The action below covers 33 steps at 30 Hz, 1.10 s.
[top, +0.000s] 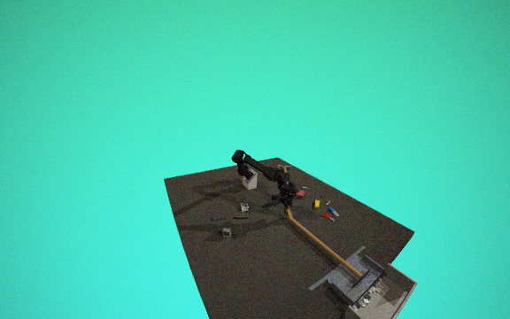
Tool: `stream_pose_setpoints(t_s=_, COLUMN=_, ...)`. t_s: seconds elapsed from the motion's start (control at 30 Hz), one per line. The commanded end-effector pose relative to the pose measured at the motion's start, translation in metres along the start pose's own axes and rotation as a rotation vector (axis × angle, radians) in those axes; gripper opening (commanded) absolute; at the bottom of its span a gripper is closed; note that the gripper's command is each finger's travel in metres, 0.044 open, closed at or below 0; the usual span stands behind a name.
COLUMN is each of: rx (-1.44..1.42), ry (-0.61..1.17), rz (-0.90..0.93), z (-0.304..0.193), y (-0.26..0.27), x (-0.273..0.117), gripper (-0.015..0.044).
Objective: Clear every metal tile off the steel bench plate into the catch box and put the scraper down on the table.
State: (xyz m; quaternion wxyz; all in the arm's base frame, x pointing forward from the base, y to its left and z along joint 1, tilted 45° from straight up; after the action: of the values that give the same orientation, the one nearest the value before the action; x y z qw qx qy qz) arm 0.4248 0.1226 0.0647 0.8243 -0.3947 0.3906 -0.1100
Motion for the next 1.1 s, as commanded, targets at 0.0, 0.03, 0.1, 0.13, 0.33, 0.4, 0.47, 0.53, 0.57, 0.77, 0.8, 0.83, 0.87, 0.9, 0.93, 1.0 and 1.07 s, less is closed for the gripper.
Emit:
stream_pose_setpoints(t_s=0.0, rx=0.006, ry=-0.015, rz=-0.002, z=-0.001, y=0.0, x=-0.009, gripper=0.0)
stream_pose_setpoints(t_s=0.03, rx=0.006, ry=-0.015, rz=-0.002, z=-0.002, y=0.0, x=-0.01, gripper=0.0)
stream_pose_setpoints(t_s=0.1, rx=0.006, ry=-0.015, rz=-0.002, z=-0.003, y=0.0, x=-0.012, gripper=0.0)
stream_pose_setpoints(t_s=0.13, rx=0.006, ry=-0.015, rz=-0.002, z=-0.004, y=0.0, x=-0.013, gripper=0.0)
stream_pose_setpoints(t_s=0.33, rx=0.006, ry=-0.015, rz=-0.001, z=-0.01, y=0.001, x=-0.017, gripper=0.0)
stream_pose_setpoints(t_s=0.4, rx=0.006, ry=-0.015, rz=-0.001, z=-0.011, y=0.001, x=-0.019, gripper=0.0)
stream_pose_setpoints(t_s=0.47, rx=0.006, ry=-0.015, rz=-0.001, z=-0.013, y=0.001, x=-0.021, gripper=0.0)
stream_pose_setpoints(t_s=0.53, rx=0.006, ry=-0.015, rz=-0.001, z=-0.015, y=0.001, x=-0.022, gripper=0.0)
stream_pose_setpoints(t_s=0.57, rx=0.006, ry=-0.016, rz=-0.001, z=-0.016, y=0.002, x=-0.023, gripper=0.0)
stream_pose_setpoints(t_s=0.77, rx=0.006, ry=-0.016, rz=-0.001, z=-0.021, y=0.002, x=-0.028, gripper=0.0)
stream_pose_setpoints(t_s=0.8, rx=0.006, ry=-0.016, rz=0.0, z=-0.022, y=0.002, x=-0.029, gripper=0.0)
stream_pose_setpoints(t_s=0.83, rx=0.006, ry=-0.016, rz=0.0, z=-0.023, y=0.002, x=-0.03, gripper=0.0)
stream_pose_setpoints(t_s=0.87, rx=0.006, ry=-0.016, rz=0.0, z=-0.024, y=0.002, x=-0.03, gripper=0.0)
stream_pose_setpoints(t_s=0.9, rx=0.006, ry=-0.016, rz=0.0, z=-0.025, y=0.002, x=-0.031, gripper=0.0)
stream_pose_setpoints(t_s=0.93, rx=0.006, ry=-0.016, rz=0.0, z=-0.026, y=0.003, x=-0.032, gripper=0.0)
stream_pose_setpoints(t_s=1.0, rx=0.006, ry=-0.016, rz=0.0, z=-0.028, y=0.003, x=-0.034, gripper=0.0)
stream_pose_setpoints(t_s=1.07, rx=0.005, ry=-0.016, rz=0.0, z=-0.03, y=0.003, x=-0.035, gripper=0.0)
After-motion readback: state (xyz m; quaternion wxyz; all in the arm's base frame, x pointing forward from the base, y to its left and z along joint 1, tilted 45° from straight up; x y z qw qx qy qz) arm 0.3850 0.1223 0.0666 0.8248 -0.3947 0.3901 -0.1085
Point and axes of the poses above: the point midway between the two fingers, 35 mm back from their tips, its own x axis out along the fingers, its own y axis across the jaws, z = x × y, the point moved 9 cm from there along -x, back along the fingers, and after that the axes turned 4 degrees about -x, right-handed, at the moved point
